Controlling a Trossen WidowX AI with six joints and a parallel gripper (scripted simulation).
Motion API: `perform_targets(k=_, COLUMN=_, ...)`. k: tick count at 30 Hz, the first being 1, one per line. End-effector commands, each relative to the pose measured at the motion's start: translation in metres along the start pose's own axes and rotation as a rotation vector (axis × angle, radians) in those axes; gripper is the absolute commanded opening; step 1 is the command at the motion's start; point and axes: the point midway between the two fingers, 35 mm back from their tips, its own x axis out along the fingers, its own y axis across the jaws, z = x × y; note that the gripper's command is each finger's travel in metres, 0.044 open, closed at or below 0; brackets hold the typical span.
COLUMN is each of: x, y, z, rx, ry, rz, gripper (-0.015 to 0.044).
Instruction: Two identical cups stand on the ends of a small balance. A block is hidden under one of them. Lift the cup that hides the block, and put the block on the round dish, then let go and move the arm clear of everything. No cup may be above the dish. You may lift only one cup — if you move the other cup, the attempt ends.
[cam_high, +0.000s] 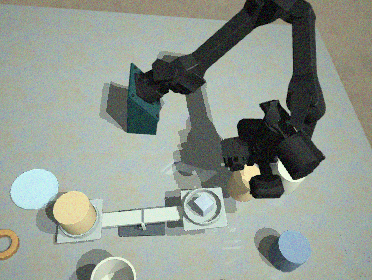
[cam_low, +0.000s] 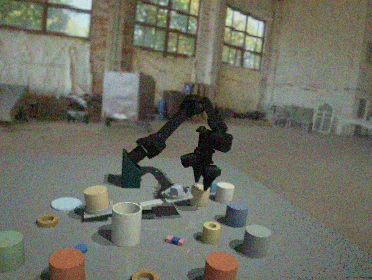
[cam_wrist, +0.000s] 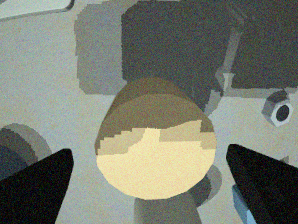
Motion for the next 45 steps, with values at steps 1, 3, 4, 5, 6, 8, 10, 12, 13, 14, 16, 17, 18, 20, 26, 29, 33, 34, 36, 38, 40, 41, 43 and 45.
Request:
perform_targets(k=1, x=-0.01, y=-0.002, z=-0.002, rx=-0.004, ry=0.007, rz=-0.006, gripper=0.044)
perform_targets(k=3, x=-0.011, y=-0.001, z=-0.001, rx=-0.004, ry=0.003, rz=-0.002, gripper=0.0414)
perform_targets(k=4, x=-0.013, y=0.002, z=0.001, rx=-0.004, ry=-0.009, rz=0.01, gripper=0.0387)
perform_targets(k=5, x=-0.017, y=0.007, z=0.006, rx=-0.004, ry=-0.03, rz=0.03, gripper=0.0361)
perform_targets(k=6, x=-0.022, y=0.013, z=0.011, rx=-0.005, ry=-0.054, rz=0.053, gripper=0.0335)
perform_targets(k=8, x=-0.023, y=0.018, z=0.016, rx=-0.036, ry=-0.06, rz=0.049, gripper=0.0282)
perform_targets(k=10, x=-0.025, y=0.022, z=0.021, rx=-0.069, ry=-0.064, rz=0.043, gripper=0.026)
perform_targets(k=12, x=-0.027, y=0.027, z=0.026, rx=-0.101, ry=-0.066, rz=0.037, gripper=0.026)
perform_targets(k=13, x=-0.028, y=0.029, z=0.029, rx=-0.122, ry=-0.067, rz=0.034, gripper=0.026)
perform_targets(k=14, x=-0.029, y=0.033, z=0.034, rx=-0.151, ry=-0.068, rz=0.028, gripper=0.026)
perform_targets(k=16, x=-0.033, y=0.041, z=0.045, rx=-0.215, ry=-0.067, rz=0.017, gripper=0.026)
perform_targets(k=17, x=-0.035, y=0.045, z=0.05, rx=-0.246, ry=-0.066, rz=0.012, gripper=0.026)
perform_targets(k=18, x=-0.037, y=0.048, z=0.056, rx=-0.278, ry=-0.063, rz=0.007, gripper=0.026)
perform_targets(k=20, x=-0.041, y=0.055, z=0.067, rx=-0.341, ry=-0.056, rz=-0.001, gripper=0.026)
perform_targets(k=26, x=-0.056, y=0.072, z=0.103, rx=-0.531, ry=-0.019, rz=-0.011, gripper=0.026)
perform_targets(k=29, x=-0.061, y=0.078, z=0.117, rx=-0.603, ry=-0.001, rz=-0.007, gripper=0.026)
perform_targets(k=33, x=-0.062, y=0.078, z=0.118, rx=-0.608, ry=0.0, rz=-0.006, gripper=0.026)
perform_targets(k=34, x=-0.062, y=0.078, z=0.118, rx=-0.608, ry=0.0, rz=-0.006, gripper=0.026)
perform_targets(k=36, x=-0.062, y=0.078, z=0.118, rx=-0.608, ry=0.0, rz=-0.006, gripper=0.026)
perform_targets(k=38, x=-0.062, y=0.078, z=0.118, rx=-0.608, ry=0.0, rz=-0.006, gripper=0.026)
perform_targets(k=40, x=-0.057, y=0.078, z=0.118, rx=-0.609, ry=0.0, rz=-0.006, gripper=0.026)
perform_targets(k=41, x=-0.052, y=0.078, z=0.118, rx=-0.609, ry=0.0, rz=-0.006, gripper=0.026)
perform_targets(k=43, x=-0.047, y=0.078, z=0.118, rx=-0.609, ry=0.001, rz=-0.006, gripper=0.026)
perform_targets(k=45, x=-0.047, y=0.078, z=0.118, rx=-0.609, ry=0.001, rz=-0.006, gripper=0.026)
